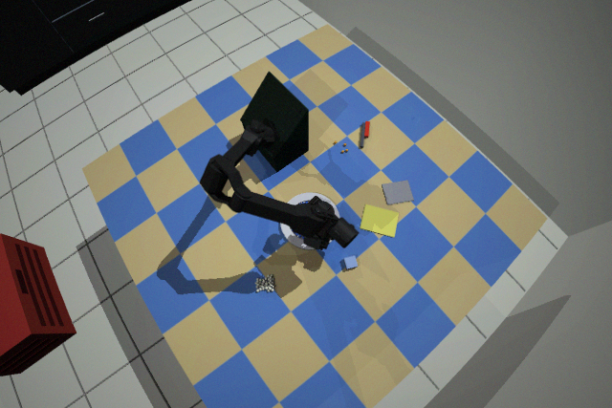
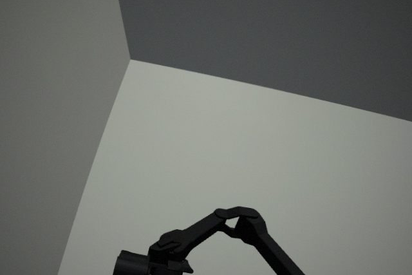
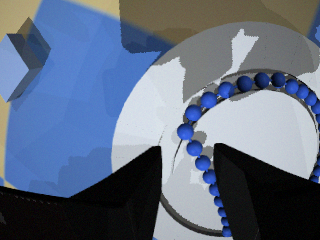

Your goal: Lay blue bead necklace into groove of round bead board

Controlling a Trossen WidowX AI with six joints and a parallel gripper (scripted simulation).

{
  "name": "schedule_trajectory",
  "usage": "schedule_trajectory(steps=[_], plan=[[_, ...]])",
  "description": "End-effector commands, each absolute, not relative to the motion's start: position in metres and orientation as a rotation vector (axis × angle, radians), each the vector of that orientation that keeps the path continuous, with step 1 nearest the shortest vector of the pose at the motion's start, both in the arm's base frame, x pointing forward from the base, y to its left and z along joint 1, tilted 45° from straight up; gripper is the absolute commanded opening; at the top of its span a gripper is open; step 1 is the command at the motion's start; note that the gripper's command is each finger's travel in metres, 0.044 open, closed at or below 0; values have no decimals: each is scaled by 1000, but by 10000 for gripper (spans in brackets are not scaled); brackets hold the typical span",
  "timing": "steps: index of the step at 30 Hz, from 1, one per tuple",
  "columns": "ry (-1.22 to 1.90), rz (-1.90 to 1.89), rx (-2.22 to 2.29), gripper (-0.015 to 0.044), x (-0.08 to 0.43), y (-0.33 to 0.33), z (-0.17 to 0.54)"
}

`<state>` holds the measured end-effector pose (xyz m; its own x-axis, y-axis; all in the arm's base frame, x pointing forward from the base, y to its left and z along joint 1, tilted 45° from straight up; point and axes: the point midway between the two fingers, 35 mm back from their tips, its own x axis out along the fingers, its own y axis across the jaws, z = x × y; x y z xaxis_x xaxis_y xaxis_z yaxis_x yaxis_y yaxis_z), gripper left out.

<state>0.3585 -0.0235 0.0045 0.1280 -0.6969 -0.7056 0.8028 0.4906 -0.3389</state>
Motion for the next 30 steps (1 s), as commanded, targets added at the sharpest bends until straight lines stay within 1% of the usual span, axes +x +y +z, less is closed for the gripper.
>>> schedule_trajectory(steps=[1, 24, 28, 29, 30], plan=[[941, -1092, 133, 120, 358, -22, 5], [940, -1096, 127, 120, 362, -45, -17], [940, -1099, 136, 15, 362, -44, -15], [940, -1099, 136, 0, 362, -44, -15], [940, -1099, 136, 0, 362, -44, -15]])
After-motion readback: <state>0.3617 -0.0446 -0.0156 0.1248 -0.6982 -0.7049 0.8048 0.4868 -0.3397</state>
